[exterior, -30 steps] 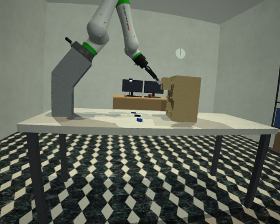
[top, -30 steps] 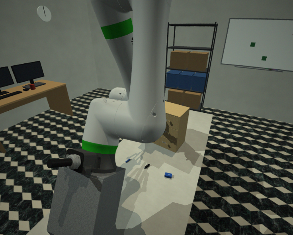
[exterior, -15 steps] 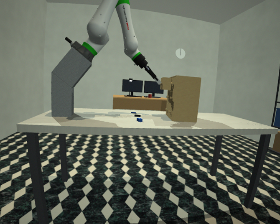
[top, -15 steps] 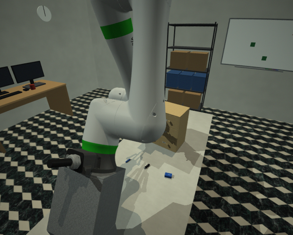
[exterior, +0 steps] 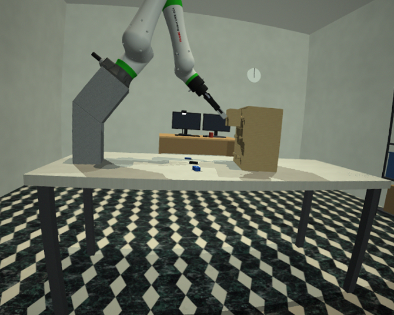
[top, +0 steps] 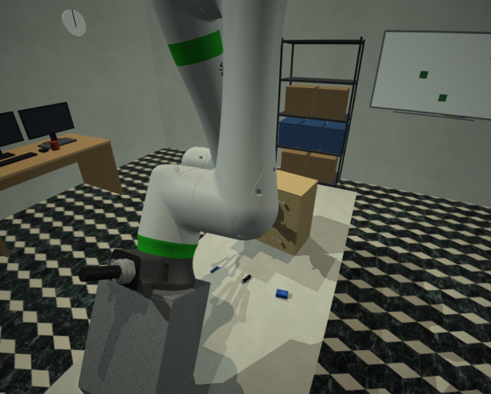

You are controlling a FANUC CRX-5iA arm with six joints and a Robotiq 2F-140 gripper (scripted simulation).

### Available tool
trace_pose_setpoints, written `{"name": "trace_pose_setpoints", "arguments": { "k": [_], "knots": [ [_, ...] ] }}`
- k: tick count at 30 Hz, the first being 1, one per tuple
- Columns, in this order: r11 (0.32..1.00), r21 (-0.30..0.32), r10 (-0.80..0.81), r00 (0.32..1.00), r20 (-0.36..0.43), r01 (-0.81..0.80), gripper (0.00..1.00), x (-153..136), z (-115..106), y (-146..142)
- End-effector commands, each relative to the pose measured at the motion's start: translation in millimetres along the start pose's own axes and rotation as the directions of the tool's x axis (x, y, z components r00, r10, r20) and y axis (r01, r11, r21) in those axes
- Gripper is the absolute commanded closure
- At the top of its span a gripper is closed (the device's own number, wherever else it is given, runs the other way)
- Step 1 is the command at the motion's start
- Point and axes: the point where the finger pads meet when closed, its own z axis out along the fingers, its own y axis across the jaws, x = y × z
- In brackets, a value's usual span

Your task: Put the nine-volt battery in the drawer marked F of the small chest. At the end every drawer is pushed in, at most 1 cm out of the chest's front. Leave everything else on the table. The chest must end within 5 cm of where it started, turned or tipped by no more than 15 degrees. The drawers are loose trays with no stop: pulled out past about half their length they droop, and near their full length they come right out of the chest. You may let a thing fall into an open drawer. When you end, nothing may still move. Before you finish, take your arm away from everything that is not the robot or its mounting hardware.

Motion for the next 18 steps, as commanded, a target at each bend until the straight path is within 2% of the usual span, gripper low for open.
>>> {"name": "trace_pose_setpoints", "arguments": {
  "k": [1,7,18],
  "knots": [
    [1.0,0.0,0.0,1.0,0.0,0.0,0.85,0.1,0.0,0.0],
    [1.0,0.0,0.0,1.0,0.0,0.0,0.8,0.1,0.0,0.0],
    [1.0,0.0,0.0,1.0,0.0,0.0,0.8,-7.2,-7.3,-0.1]
  ]
}}
